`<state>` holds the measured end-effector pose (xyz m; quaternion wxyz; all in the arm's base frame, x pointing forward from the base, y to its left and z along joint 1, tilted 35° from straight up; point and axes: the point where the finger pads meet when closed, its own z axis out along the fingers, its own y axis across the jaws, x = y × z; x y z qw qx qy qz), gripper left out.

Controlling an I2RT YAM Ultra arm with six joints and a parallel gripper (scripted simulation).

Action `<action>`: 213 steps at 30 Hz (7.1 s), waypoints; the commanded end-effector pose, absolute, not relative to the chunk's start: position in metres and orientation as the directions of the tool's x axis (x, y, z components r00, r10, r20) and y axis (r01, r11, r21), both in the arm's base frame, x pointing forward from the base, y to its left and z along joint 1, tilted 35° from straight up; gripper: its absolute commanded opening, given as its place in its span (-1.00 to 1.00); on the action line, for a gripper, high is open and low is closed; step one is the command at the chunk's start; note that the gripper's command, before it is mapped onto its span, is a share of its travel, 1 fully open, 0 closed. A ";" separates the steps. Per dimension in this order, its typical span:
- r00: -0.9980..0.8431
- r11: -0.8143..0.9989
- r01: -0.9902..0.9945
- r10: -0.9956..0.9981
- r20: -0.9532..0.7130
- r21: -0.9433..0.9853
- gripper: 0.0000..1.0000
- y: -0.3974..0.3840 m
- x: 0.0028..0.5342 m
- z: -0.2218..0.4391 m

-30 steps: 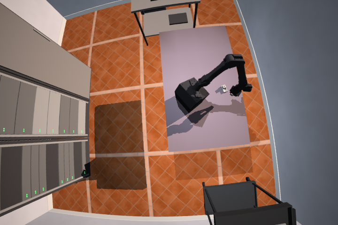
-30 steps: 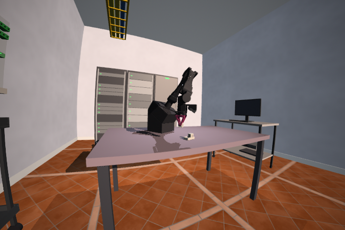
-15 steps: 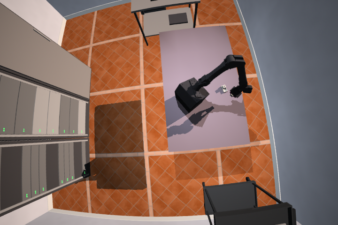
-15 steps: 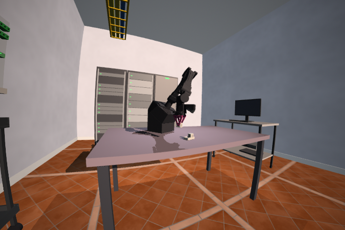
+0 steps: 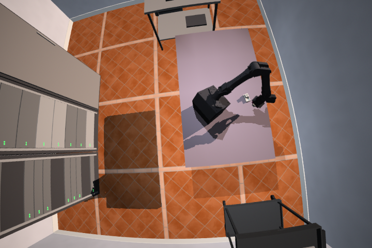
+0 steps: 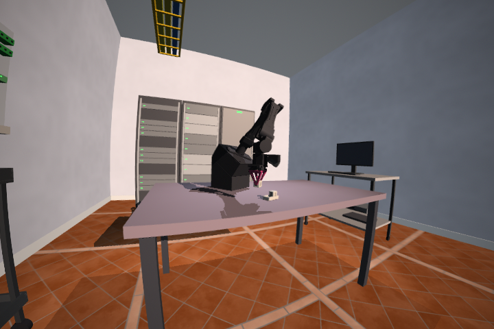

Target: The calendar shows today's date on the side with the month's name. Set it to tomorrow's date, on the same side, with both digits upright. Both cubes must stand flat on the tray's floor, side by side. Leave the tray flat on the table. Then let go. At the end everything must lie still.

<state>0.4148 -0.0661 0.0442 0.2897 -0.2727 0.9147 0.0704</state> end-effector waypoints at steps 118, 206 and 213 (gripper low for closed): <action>-0.691 0.857 -0.514 -0.434 -0.578 -0.028 -0.45 -0.059 0.456 -0.016; -0.690 0.854 -0.519 -0.439 -0.575 -0.030 -0.45 -0.053 0.456 -0.022; -0.690 0.854 -0.519 -0.439 -0.575 -0.030 -0.45 -0.053 0.456 -0.022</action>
